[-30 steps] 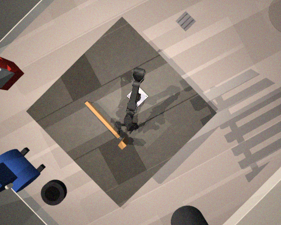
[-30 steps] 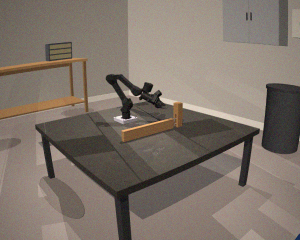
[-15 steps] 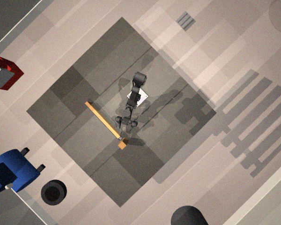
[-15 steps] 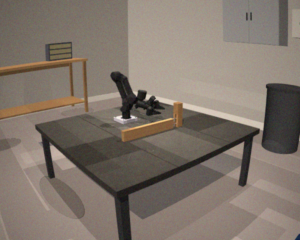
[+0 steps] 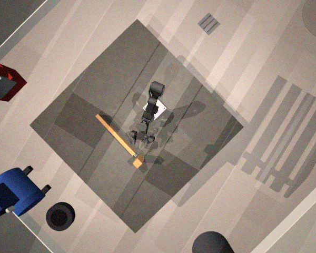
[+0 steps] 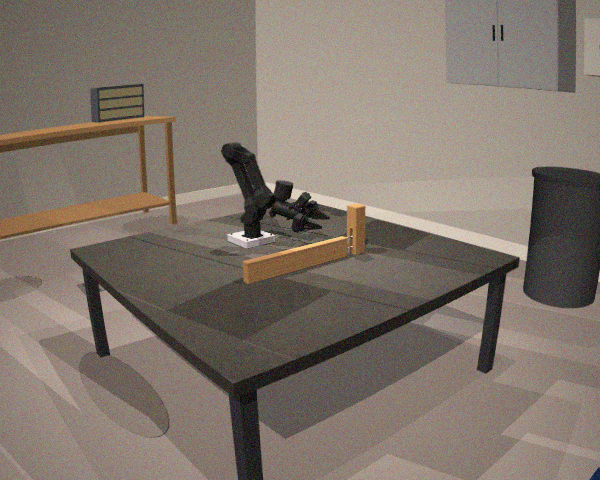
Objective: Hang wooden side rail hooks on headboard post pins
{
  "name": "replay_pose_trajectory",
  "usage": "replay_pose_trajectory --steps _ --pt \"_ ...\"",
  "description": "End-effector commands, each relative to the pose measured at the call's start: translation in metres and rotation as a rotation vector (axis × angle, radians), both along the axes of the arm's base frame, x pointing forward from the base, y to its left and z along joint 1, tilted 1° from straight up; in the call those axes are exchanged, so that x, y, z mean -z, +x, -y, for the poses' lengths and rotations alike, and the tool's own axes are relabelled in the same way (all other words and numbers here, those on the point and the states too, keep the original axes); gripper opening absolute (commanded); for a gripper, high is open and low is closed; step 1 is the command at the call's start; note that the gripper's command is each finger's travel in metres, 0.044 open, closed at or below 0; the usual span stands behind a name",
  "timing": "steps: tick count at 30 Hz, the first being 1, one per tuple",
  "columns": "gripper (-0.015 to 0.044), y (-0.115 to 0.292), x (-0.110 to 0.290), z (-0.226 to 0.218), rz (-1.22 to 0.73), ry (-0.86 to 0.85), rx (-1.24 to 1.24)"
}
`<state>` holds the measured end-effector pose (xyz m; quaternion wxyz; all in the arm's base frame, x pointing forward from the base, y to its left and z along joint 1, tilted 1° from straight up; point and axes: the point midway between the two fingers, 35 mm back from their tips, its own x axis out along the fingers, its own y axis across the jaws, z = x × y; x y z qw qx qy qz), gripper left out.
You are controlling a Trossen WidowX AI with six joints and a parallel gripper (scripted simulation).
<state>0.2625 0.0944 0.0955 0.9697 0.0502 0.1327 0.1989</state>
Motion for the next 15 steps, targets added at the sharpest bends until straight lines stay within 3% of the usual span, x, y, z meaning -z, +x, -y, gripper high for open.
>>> replay_pose_trajectory --steps 1,15 --pt "0.044 0.0 0.0 0.0 -0.002 0.004 -0.003" --pt "0.044 0.042 0.002 0.004 -0.173 -0.22 -0.238"
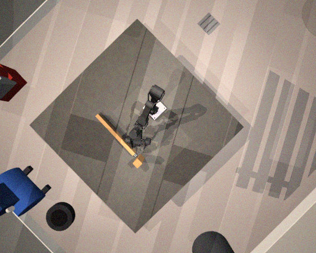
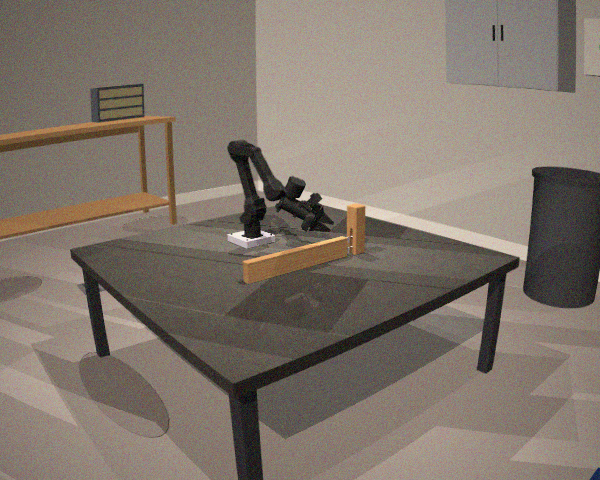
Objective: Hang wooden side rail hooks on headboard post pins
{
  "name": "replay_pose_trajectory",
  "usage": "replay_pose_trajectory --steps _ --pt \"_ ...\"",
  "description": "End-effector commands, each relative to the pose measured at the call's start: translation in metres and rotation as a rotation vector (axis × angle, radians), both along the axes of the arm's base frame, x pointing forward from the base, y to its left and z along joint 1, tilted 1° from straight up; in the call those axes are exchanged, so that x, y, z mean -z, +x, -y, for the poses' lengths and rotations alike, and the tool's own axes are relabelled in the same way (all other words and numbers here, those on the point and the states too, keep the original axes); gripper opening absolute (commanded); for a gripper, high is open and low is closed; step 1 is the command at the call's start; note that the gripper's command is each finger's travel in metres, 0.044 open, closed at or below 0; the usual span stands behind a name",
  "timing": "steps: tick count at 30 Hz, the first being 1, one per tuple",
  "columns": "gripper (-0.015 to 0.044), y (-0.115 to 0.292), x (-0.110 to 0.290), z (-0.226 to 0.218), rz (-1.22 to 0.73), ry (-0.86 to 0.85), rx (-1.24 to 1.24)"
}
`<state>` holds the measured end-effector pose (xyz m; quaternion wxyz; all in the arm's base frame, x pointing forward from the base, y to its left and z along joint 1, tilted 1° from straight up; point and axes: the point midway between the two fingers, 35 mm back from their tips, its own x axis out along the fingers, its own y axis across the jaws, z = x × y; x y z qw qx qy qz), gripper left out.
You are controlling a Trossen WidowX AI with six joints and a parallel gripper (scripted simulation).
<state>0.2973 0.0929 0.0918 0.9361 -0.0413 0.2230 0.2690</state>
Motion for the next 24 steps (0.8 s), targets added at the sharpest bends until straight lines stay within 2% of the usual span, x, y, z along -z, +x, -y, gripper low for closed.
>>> replay_pose_trajectory --steps 1,15,24 --pt "0.044 0.009 -0.003 0.004 -0.046 -0.036 -0.073" --pt "0.044 0.026 -0.044 0.03 -0.142 -0.014 -0.33" --pt "0.044 0.026 -0.048 0.031 -0.142 -0.007 -0.34"
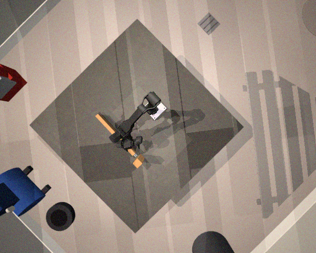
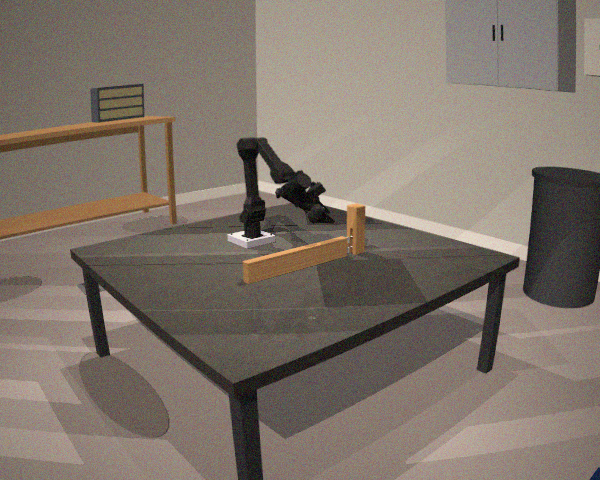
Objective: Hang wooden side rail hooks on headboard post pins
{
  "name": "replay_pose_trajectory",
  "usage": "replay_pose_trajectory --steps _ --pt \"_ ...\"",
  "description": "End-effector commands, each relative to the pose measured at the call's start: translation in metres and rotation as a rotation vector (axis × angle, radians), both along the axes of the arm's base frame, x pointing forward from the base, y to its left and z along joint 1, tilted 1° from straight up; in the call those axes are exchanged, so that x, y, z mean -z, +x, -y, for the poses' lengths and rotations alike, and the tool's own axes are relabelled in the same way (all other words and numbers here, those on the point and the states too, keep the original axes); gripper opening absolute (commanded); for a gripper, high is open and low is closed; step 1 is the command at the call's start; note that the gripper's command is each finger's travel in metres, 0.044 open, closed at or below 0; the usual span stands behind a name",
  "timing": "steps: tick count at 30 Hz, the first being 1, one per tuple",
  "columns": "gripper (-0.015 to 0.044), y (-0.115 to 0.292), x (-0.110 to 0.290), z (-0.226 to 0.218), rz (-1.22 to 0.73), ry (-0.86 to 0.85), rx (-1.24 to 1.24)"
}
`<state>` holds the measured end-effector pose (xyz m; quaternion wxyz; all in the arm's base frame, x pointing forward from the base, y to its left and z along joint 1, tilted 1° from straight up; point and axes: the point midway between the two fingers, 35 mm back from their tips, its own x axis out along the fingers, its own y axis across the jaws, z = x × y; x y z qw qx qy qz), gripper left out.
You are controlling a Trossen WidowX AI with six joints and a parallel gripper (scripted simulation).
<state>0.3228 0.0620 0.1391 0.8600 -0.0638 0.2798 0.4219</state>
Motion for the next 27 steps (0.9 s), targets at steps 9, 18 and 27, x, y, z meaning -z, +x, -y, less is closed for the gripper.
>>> replay_pose_trajectory --steps 9,18,27 --pt "0.044 0.001 0.0 0.0 -0.002 0.004 -0.005" --pt "0.044 0.013 0.001 0.005 -0.254 0.064 0.177" --pt "0.044 0.031 0.002 0.013 -0.704 0.158 0.594"
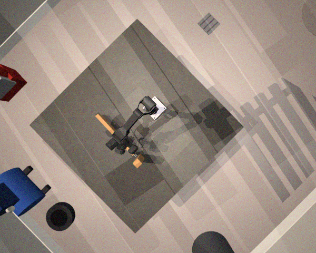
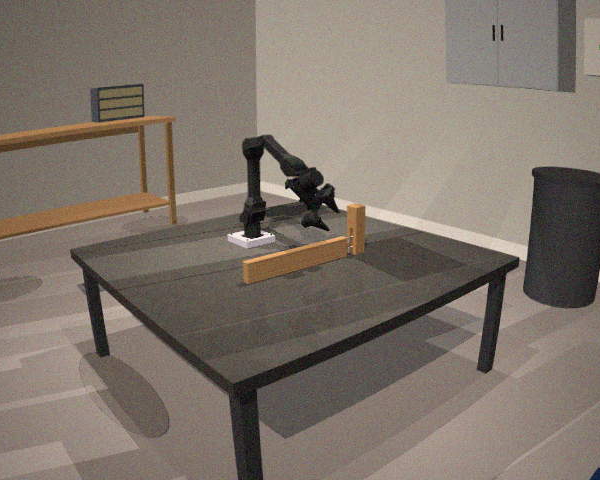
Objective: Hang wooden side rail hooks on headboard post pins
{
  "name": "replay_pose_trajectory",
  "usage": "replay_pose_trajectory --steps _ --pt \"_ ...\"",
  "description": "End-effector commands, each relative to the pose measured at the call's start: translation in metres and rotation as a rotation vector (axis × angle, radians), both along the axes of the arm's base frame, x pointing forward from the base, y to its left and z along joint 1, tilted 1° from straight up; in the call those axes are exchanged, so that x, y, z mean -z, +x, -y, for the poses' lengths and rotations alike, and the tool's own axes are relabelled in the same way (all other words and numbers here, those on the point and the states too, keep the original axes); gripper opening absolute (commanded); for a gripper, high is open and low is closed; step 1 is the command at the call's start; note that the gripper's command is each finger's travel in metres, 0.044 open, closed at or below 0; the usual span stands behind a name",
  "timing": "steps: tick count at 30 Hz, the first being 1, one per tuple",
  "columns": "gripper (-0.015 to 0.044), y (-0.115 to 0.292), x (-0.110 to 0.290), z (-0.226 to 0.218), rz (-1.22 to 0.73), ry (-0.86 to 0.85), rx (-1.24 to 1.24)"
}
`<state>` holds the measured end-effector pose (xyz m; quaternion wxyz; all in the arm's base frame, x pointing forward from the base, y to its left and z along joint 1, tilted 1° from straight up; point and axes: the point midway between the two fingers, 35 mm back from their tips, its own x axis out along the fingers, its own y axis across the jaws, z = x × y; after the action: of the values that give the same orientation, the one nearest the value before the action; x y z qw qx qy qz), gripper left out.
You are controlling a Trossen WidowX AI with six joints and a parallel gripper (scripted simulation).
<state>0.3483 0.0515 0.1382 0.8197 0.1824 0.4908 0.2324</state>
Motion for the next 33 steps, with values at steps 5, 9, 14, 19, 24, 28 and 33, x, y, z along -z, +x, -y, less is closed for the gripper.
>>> replay_pose_trajectory --steps 5,9,14,19,24,28,33 --pt "0.044 0.012 0.001 0.008 -0.347 0.033 0.375" --pt "0.044 0.016 0.001 0.012 -0.502 0.037 0.589" --pt "0.044 0.019 -0.001 0.018 -0.663 0.032 0.871" --pt "0.044 0.02 -0.005 0.023 -0.783 0.021 1.165" --pt "0.044 0.021 -0.01 0.029 -0.855 0.007 1.47" --pt "0.044 0.02 -0.014 0.034 -0.872 -0.001 1.677" --pt "0.044 0.02 -0.014 0.034 -0.872 -0.001 1.687"
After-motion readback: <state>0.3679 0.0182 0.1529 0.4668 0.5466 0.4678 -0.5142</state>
